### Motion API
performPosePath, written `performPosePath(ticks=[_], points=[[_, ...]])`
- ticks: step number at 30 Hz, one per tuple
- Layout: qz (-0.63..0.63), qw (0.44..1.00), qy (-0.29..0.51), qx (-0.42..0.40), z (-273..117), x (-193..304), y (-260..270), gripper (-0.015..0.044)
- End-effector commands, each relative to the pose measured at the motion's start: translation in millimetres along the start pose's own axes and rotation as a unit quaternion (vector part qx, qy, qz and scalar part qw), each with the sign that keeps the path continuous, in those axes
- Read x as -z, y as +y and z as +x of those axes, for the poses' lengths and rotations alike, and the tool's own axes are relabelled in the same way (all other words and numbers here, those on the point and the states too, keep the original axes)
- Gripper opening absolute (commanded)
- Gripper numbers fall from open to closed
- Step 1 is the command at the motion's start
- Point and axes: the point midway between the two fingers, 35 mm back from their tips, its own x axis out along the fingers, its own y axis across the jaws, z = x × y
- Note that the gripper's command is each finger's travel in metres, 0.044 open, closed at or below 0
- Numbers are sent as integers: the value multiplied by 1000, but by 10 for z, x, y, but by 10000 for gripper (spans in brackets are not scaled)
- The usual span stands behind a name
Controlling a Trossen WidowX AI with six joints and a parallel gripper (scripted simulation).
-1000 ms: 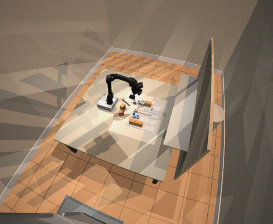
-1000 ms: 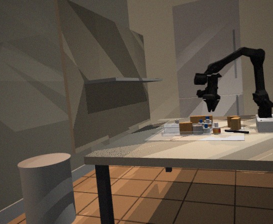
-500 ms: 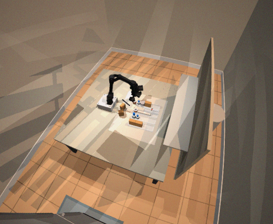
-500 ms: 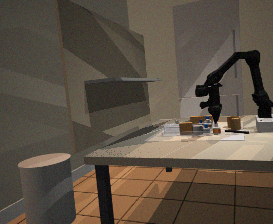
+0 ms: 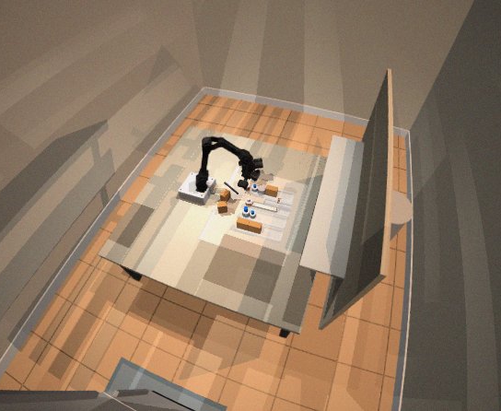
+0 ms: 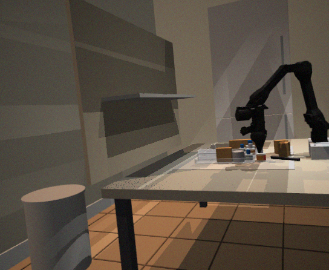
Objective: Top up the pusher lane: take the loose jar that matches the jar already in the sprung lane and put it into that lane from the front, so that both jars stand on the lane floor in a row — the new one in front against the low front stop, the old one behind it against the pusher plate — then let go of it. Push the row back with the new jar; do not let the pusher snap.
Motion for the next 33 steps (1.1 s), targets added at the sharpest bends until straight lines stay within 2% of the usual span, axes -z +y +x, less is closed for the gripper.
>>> performPosePath(ticks=[1,12,21,27,33], points=[[2,1000,2,4,78,22,-19,440],[2,1000,3,4,232,28,-22,440],[2,1000,3,4,232,28,-22,204],[2,1000,3,4,232,28,-22,164],[-25,999,32,-9,196,243,16,6]])
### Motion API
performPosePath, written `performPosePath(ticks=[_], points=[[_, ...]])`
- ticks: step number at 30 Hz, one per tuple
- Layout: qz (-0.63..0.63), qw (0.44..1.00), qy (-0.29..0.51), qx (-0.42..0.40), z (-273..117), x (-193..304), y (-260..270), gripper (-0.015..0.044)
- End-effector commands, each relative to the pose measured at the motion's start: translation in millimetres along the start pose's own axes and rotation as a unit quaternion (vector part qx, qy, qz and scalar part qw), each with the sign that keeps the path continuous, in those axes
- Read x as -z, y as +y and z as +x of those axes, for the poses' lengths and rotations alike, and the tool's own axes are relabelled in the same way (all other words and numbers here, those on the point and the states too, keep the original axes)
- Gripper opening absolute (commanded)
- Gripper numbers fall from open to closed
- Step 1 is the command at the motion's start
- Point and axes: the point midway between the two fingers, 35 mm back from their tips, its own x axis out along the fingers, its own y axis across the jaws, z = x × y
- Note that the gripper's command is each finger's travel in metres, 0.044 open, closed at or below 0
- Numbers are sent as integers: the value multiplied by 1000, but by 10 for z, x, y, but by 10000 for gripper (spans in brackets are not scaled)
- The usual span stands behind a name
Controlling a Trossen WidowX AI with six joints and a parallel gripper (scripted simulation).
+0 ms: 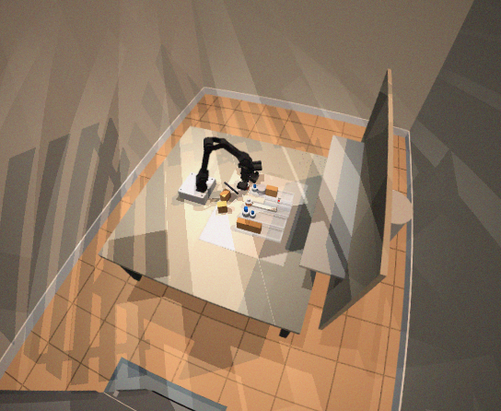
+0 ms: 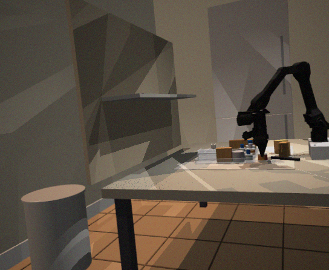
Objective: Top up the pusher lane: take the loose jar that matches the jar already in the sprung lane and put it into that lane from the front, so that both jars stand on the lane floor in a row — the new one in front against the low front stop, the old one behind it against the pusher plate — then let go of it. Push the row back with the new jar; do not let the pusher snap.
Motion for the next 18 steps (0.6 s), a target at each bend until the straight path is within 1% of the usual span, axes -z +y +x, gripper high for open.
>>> performPosePath(ticks=[1,18], points=[[-19,1000,21,-7,-63,151,29,0],[9,1000,-8,6,-1005,-107,23,0]])
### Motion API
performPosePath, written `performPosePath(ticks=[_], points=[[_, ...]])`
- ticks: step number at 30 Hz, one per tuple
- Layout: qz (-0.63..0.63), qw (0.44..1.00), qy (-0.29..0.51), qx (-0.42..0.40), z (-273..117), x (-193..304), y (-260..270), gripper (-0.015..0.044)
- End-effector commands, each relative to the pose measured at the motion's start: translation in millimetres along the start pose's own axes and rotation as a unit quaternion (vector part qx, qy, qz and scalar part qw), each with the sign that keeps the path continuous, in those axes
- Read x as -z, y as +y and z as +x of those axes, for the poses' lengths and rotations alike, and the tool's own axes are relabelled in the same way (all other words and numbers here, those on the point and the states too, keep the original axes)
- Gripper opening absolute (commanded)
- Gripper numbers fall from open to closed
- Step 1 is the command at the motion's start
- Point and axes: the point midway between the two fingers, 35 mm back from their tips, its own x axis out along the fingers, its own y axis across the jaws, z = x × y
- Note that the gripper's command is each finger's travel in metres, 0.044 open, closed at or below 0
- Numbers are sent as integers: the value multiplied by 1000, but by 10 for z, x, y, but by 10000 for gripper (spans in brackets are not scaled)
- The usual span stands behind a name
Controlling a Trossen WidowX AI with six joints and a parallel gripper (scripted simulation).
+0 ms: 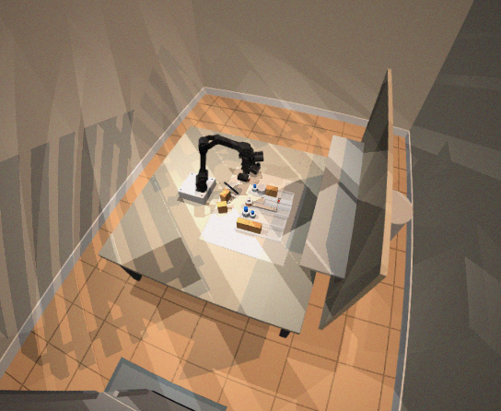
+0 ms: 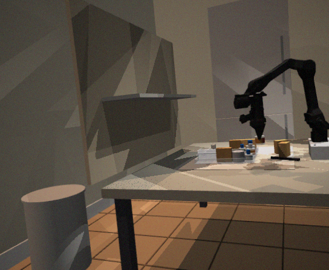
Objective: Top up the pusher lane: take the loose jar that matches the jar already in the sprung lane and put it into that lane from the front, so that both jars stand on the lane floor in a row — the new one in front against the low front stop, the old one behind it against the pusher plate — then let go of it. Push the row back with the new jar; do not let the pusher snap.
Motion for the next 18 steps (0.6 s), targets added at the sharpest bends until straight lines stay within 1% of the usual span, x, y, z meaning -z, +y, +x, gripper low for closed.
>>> performPosePath(ticks=[1,6,18], points=[[8,1000,-11,2,-204,-47,-15,0],[8,1000,-12,2,-200,-58,-50,0],[-1,1000,-12,6,42,-162,-681,0]])
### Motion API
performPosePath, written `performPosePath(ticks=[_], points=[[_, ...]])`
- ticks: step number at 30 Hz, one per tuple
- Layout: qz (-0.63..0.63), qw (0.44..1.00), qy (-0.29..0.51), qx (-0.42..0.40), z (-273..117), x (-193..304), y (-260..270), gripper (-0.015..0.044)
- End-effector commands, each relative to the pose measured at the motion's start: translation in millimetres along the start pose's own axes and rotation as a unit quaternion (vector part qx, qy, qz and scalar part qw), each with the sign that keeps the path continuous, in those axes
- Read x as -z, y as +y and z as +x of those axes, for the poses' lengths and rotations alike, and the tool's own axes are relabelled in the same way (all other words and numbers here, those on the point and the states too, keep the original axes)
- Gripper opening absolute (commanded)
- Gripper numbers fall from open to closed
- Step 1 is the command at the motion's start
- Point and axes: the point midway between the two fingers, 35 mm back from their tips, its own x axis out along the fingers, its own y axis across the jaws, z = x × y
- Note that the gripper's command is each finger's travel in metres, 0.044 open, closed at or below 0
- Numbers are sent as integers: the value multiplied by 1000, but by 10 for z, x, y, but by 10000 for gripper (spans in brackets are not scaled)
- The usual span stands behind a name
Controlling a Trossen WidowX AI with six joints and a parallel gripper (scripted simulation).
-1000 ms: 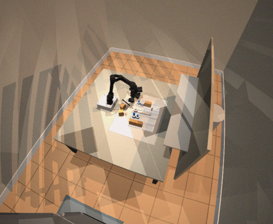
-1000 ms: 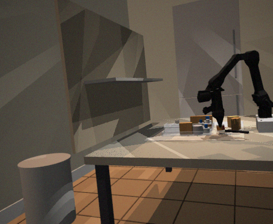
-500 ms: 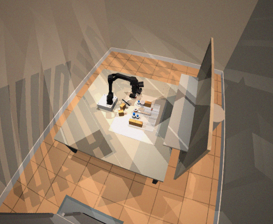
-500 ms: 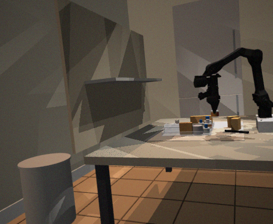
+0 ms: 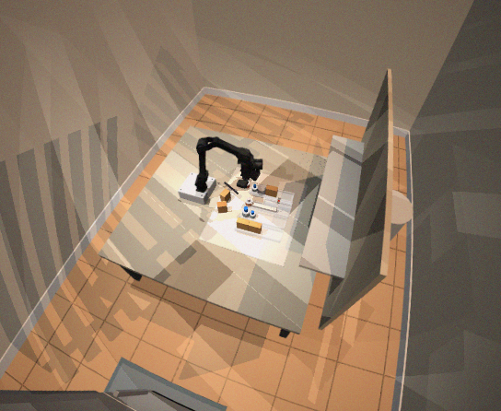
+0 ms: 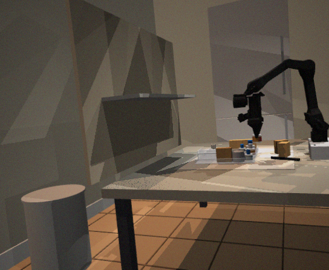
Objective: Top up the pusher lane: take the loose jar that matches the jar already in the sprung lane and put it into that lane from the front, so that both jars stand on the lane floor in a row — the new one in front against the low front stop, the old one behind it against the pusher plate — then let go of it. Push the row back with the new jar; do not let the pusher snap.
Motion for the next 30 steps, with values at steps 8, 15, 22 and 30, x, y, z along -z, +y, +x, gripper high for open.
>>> performPosePath(ticks=[8,15,22,30], points=[[-8,1000,1,5,227,28,-571,0],[-11,1000,2,6,315,74,-797,0],[-11,1000,2,6,497,70,-799,0],[-11,1000,2,6,555,64,-799,0]])
